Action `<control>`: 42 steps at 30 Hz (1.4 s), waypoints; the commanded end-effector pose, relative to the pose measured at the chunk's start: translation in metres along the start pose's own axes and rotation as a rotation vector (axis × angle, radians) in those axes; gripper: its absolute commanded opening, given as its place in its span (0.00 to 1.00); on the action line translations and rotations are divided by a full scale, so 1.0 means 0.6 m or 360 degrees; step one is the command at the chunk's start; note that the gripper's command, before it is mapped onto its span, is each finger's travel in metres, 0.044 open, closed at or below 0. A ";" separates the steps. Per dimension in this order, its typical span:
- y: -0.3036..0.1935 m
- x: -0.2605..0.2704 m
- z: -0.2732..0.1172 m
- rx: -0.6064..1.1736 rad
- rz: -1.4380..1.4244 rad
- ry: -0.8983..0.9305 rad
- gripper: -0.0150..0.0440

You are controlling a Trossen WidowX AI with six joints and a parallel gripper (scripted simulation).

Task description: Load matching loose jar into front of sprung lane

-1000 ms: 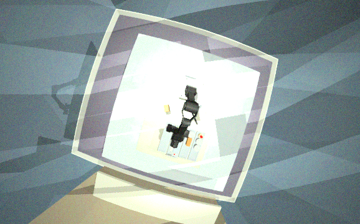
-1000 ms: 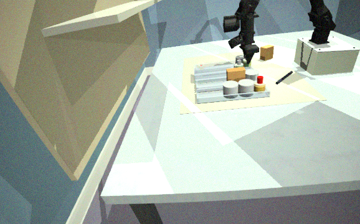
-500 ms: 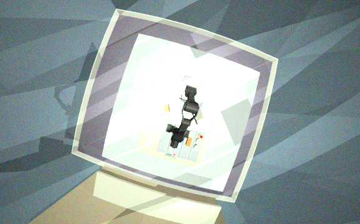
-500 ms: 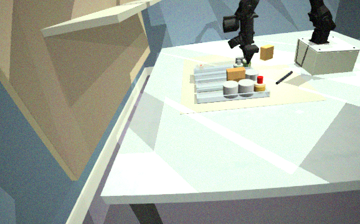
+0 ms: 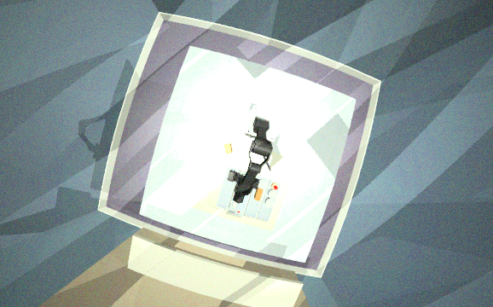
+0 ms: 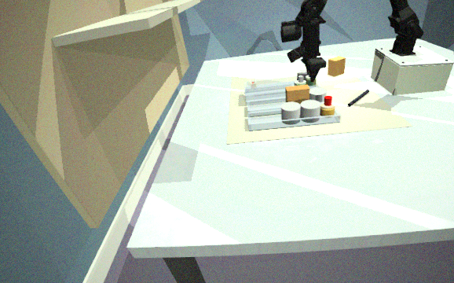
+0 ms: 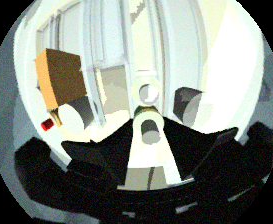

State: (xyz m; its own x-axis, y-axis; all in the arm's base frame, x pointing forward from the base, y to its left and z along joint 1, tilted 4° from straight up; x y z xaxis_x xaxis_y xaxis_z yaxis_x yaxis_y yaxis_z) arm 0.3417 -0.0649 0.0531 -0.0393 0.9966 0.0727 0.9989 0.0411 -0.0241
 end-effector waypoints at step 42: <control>0.005 -0.001 0.025 -0.0046 -0.0005 -0.0016 0.25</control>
State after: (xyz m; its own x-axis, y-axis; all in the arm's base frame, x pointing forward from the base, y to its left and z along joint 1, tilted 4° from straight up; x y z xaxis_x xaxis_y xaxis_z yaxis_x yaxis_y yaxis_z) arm 0.3410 -0.0637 0.0386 -0.0426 0.9966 0.0708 0.9989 0.0438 -0.0163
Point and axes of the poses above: the point midway between the two fingers, 35 mm back from their tips, its own z axis out along the fingers, its own x axis across the jaws, y = z × x, the point moved 9 cm from there along -z, back along the fingers, and after that the axes turned 14 degrees about -z, right-handed, at the moved point
